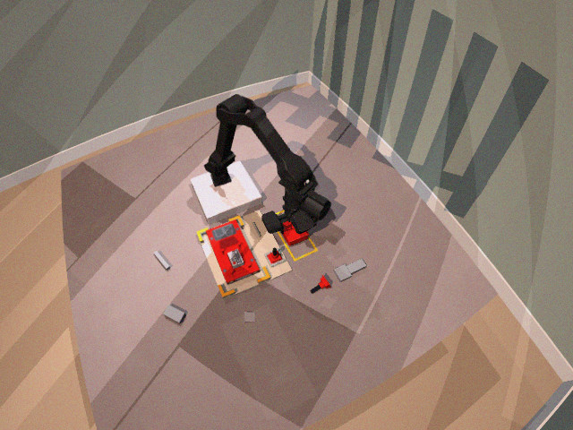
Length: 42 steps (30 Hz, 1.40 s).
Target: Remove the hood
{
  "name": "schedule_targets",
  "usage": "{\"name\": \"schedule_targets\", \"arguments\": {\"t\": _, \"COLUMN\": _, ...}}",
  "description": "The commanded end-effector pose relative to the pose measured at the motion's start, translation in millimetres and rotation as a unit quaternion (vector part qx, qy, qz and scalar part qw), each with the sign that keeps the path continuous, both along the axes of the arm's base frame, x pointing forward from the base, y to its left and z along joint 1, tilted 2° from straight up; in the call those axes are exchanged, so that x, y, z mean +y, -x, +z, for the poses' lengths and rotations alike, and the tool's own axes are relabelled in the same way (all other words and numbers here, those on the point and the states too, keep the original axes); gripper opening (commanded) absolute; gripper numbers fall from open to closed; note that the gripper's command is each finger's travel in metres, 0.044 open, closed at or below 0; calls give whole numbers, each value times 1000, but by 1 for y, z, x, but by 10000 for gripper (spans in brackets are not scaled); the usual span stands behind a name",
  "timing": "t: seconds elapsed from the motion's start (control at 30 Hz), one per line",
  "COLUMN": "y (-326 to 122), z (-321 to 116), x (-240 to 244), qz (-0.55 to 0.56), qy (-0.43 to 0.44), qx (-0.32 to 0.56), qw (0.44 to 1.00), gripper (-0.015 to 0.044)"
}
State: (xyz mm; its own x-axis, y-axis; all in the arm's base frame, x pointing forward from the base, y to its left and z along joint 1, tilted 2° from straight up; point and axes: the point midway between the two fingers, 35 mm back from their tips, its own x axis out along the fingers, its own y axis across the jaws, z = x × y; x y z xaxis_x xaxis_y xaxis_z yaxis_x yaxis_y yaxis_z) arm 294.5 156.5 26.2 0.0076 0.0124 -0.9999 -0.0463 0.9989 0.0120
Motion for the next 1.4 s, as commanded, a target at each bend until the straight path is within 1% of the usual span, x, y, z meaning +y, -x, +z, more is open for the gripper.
{"name": "schedule_targets", "arguments": {"t": 0.0, "y": 1, "z": -4, "x": 1, "qz": -1, "qy": -1, "qx": 3, "qw": 1000, "gripper": 0}}
{"name": "schedule_targets", "arguments": {"t": 0.93, "y": 1, "z": -17, "x": 1, "qz": -1, "qy": -1, "qx": 3, "qw": 1000, "gripper": 0}}
{"name": "schedule_targets", "arguments": {"t": 1.37, "y": 0, "z": -14, "x": 0, "qz": 0, "qy": 0, "qx": 0, "qw": 1000, "gripper": 341}}
